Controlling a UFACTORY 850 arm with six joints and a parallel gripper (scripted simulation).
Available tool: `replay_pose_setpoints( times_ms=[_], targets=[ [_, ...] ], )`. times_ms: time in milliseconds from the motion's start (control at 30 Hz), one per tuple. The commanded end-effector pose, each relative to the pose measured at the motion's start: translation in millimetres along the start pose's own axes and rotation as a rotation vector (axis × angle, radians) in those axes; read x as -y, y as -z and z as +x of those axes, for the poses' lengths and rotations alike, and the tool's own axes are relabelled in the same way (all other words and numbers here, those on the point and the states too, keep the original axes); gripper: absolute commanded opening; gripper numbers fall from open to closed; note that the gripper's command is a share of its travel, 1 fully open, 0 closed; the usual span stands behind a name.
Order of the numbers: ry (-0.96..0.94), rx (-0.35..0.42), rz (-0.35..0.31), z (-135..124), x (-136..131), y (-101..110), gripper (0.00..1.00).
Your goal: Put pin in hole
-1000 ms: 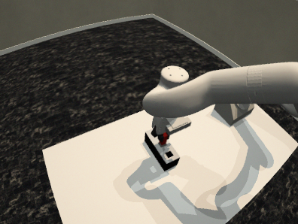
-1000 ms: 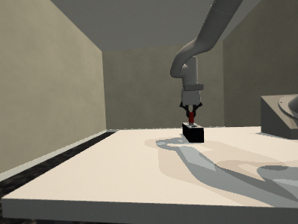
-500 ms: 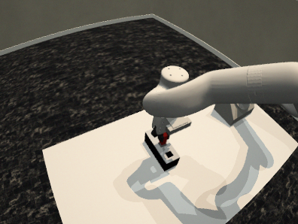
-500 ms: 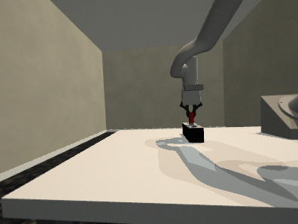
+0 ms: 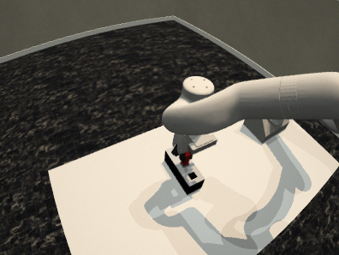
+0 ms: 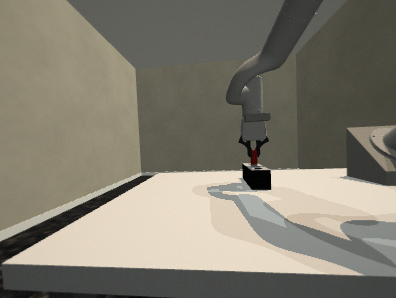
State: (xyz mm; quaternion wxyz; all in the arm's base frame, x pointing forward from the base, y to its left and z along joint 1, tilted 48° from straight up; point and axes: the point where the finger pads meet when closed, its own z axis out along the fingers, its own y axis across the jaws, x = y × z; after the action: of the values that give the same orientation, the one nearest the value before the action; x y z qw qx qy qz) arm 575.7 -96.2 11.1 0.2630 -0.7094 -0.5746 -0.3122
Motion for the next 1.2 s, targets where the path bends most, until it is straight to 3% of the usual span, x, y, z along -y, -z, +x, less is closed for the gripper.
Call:
replay_pose_setpoints(
  times_ms=[0, 1167],
  targets=[
    [0.001, 0.0, -0.002, 0.0, -0.7, 0.9, 0.0],
    [0.001, 0.0, -0.002, -0.4, 0.4, -3.1, 0.0]
  ],
)
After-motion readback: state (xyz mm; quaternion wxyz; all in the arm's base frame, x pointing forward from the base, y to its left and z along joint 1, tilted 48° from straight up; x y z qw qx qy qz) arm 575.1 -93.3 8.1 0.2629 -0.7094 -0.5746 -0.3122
